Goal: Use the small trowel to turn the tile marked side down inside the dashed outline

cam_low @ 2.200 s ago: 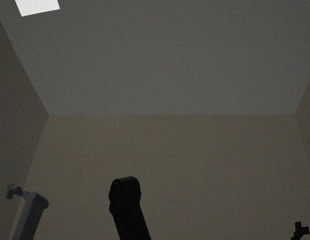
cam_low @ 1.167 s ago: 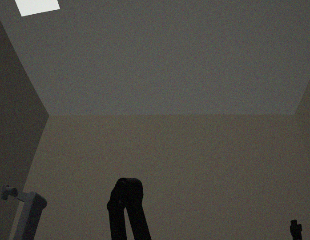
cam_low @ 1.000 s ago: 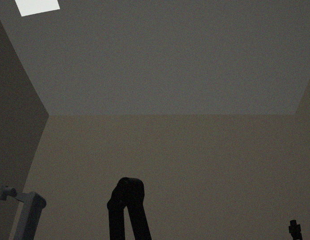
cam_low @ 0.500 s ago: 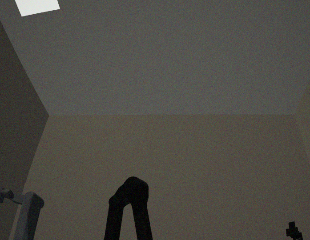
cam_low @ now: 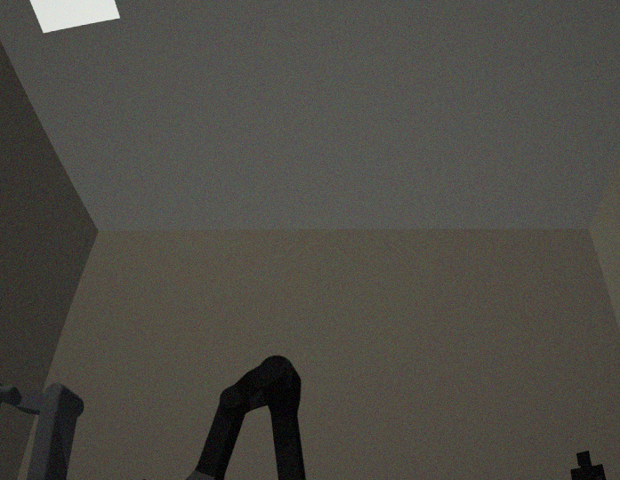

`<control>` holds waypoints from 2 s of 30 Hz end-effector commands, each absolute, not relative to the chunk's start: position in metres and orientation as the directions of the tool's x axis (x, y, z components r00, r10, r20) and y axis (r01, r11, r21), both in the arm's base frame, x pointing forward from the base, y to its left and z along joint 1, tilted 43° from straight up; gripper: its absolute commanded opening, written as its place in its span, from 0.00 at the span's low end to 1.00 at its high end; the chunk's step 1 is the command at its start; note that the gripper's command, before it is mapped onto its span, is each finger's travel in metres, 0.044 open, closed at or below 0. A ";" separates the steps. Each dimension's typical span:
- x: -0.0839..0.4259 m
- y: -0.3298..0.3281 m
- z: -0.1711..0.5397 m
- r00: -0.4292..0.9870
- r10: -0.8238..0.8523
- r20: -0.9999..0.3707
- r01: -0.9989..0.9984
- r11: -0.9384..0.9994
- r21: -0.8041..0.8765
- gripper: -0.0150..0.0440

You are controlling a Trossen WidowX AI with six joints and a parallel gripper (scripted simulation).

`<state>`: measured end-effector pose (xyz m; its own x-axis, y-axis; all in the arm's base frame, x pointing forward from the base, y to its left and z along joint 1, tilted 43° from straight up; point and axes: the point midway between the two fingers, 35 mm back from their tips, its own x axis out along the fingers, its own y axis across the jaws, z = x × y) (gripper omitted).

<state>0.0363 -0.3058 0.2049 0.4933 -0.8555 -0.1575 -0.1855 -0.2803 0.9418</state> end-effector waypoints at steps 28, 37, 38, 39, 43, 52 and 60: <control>0.118 -0.308 0.207 0.532 -0.771 -0.349 0.262 -0.242 0.934 0.42; 0.141 -0.301 0.199 0.527 -0.733 -0.429 0.404 -0.228 0.886 0.42; 0.143 -0.300 0.198 0.526 -0.729 -0.438 0.422 -0.223 0.879 0.42; 0.146 -0.299 0.197 0.525 -0.725 -0.446 0.439 -0.218 0.871 0.42; 0.153 -0.296 0.194 0.519 -0.711 -0.474 0.494 -0.204 0.845 0.42; 0.170 -0.284 0.183 0.469 -0.670 -0.575 0.662 -0.164 0.732 0.42; 0.182 -0.270 0.174 0.409 -0.634 -0.656 0.800 -0.097 0.593 0.42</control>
